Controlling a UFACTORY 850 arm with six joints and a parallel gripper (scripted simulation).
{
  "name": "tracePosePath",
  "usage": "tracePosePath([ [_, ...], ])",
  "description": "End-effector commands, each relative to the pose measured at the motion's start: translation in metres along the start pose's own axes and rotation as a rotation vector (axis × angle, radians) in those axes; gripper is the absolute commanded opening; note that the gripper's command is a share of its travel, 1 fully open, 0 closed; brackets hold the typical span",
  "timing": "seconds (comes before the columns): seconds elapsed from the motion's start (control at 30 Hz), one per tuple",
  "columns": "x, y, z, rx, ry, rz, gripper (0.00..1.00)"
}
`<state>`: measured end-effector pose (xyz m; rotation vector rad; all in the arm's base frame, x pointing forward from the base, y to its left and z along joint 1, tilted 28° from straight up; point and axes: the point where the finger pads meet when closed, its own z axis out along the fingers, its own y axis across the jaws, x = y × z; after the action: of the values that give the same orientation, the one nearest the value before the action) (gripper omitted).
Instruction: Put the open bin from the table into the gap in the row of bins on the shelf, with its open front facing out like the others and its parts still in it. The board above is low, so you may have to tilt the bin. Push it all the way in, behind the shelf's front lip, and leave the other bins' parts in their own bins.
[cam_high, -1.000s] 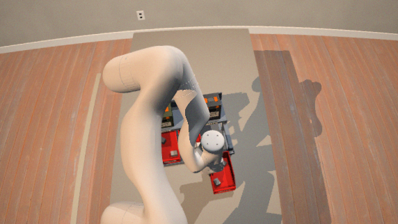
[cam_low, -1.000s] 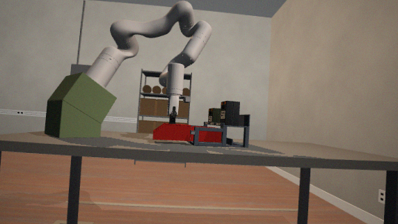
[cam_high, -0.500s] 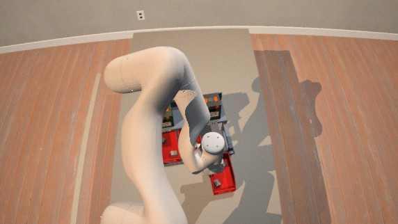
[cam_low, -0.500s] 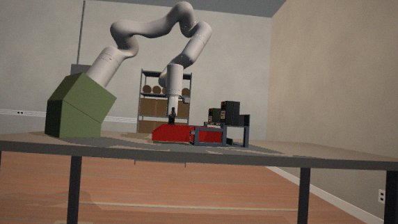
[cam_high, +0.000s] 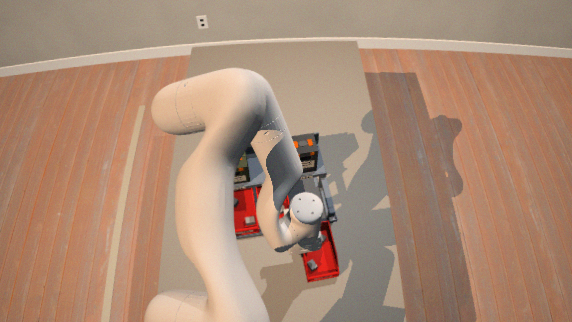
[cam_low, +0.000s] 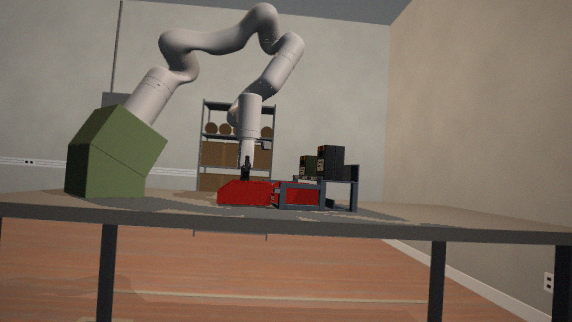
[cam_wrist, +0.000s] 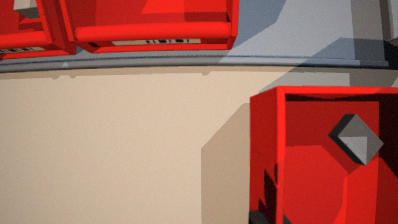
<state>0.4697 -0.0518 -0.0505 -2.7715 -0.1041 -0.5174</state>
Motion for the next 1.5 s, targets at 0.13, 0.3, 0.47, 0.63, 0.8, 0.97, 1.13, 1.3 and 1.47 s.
tracePosePath([
  [0.13, -0.0061, 0.0002, 0.0057, 0.000, 0.000, 0.000, 0.00],
  [0.3, -0.0061, 0.0002, 0.0057, 0.000, 0.000, 0.000, 0.00],
  [0.47, -0.0060, 0.0002, 0.0056, 0.000, 0.000, 0.000, 0.29],
  [0.63, -0.0060, 0.0002, 0.0056, 0.000, 0.000, 0.000, 0.29],
  [0.8, -0.0060, 0.0002, 0.0056, 0.000, 0.000, 0.000, 0.29],
  [0.97, -0.0060, 0.0002, 0.0056, 0.000, 0.000, 0.000, 0.29],
  [1.13, -0.0060, 0.0002, 0.0056, 0.000, 0.000, 0.000, 0.29],
  [1.3, -0.0060, 0.0002, 0.0056, 0.000, 0.000, 0.000, 0.29],
  [1.47, -0.0060, 0.0002, 0.0056, 0.000, 0.000, 0.000, 0.29],
])
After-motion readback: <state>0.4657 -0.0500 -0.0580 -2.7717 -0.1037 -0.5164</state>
